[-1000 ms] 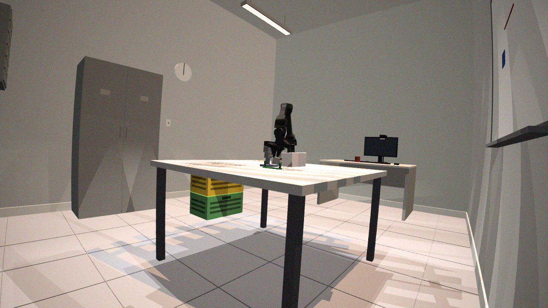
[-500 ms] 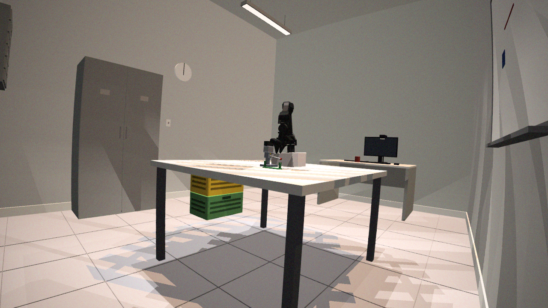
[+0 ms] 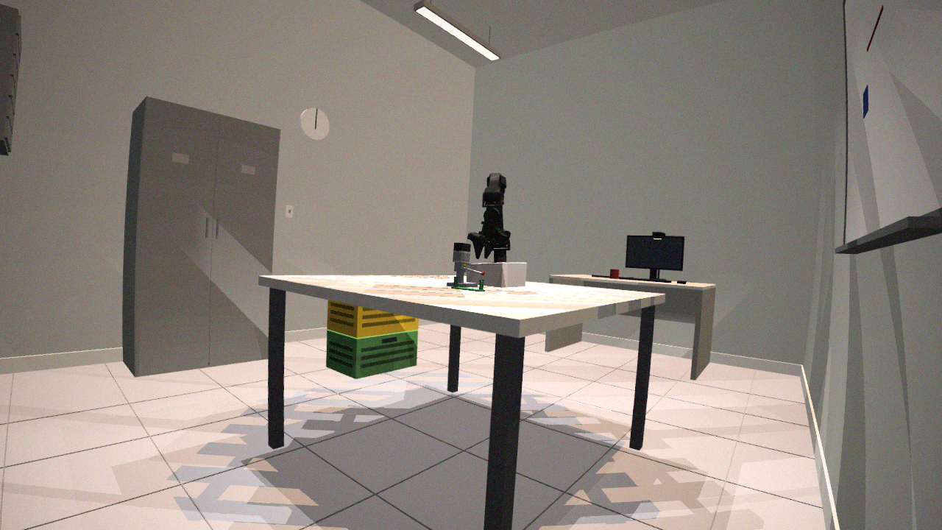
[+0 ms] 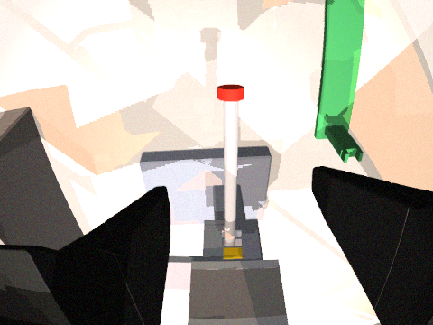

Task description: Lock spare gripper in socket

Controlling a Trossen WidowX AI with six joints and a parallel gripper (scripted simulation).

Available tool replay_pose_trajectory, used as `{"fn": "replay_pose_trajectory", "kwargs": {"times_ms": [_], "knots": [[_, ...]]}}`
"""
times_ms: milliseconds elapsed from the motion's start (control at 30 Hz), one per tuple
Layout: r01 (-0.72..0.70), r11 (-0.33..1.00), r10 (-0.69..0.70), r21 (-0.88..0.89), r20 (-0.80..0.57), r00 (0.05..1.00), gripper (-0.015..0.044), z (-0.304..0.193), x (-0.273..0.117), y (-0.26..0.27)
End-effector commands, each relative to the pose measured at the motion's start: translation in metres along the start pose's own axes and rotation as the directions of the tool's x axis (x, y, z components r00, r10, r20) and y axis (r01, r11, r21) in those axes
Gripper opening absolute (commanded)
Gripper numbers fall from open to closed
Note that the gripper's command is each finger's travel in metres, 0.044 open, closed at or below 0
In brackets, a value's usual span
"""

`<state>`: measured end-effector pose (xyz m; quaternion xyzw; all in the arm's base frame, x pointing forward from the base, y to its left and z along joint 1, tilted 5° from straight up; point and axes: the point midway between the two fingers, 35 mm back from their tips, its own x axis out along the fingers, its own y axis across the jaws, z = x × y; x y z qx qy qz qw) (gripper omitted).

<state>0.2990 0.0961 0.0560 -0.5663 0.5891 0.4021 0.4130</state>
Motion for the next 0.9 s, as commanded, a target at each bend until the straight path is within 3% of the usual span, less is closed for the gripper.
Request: {"fn": "replay_pose_trajectory", "kwargs": {"times_ms": [0, 133, 867], "knots": [[0.001, 1.0, -0.001, -0.001, 0.001, 1.0, 0.0358, -0.0002, 0.0005, 0.0], [0.001, 1.0, -0.001, -0.001, 0.001, 1.0, 0.044, -0.0002, 0.0005, 0.0], [0.001, 1.0, -0.001, -0.001, 0.001, 1.0, 0.044, -0.0002, 0.0005, 0.0]]}}
